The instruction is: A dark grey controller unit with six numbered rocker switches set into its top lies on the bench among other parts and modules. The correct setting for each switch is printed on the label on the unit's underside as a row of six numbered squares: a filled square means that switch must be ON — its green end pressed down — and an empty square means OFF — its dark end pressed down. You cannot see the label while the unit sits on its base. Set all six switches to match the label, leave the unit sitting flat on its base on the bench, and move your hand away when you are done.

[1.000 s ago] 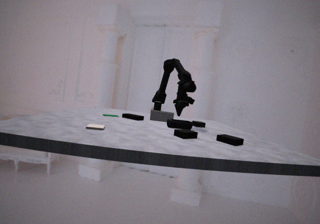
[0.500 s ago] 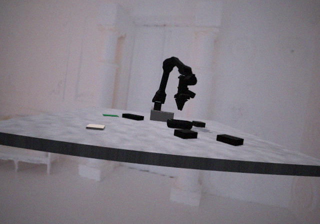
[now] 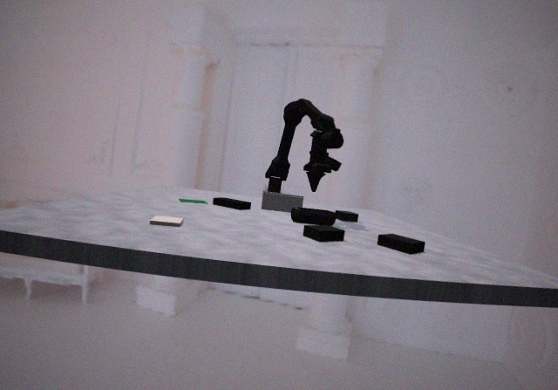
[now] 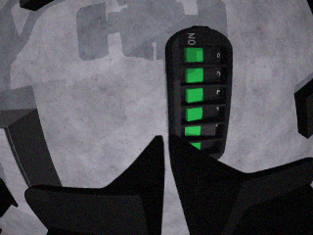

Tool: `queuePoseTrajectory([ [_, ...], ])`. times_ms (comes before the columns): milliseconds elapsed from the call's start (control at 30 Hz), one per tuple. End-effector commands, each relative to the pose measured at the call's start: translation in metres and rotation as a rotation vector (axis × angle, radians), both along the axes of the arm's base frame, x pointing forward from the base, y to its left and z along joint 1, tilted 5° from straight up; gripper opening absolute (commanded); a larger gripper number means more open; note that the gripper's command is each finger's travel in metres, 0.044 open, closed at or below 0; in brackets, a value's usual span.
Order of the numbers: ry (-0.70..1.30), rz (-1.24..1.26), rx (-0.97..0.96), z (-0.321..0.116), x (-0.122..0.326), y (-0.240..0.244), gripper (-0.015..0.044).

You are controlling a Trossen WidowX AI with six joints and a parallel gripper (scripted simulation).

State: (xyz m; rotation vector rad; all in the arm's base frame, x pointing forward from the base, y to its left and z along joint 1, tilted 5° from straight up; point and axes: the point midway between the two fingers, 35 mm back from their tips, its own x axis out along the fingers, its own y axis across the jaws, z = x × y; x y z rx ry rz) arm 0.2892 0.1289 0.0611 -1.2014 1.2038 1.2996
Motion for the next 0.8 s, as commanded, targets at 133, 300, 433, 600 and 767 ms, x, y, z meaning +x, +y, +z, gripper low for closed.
queuePoseTrajectory([
  [133,0.000,0.000,0.000,0.000,0.000,0.000,0.0184],
  [300,0.000,0.000,0.000,0.000,0.000,0.000,0.0315],
  [433,0.000,0.000,0.000,0.000,0.000,0.000,0.0420],
  [600,0.005,0.000,0.000,0.000,0.003,0.001,0.0387],
  [767,0.046,0.003,-0.001,-0.001,0.021,0.011,0.0256],
])
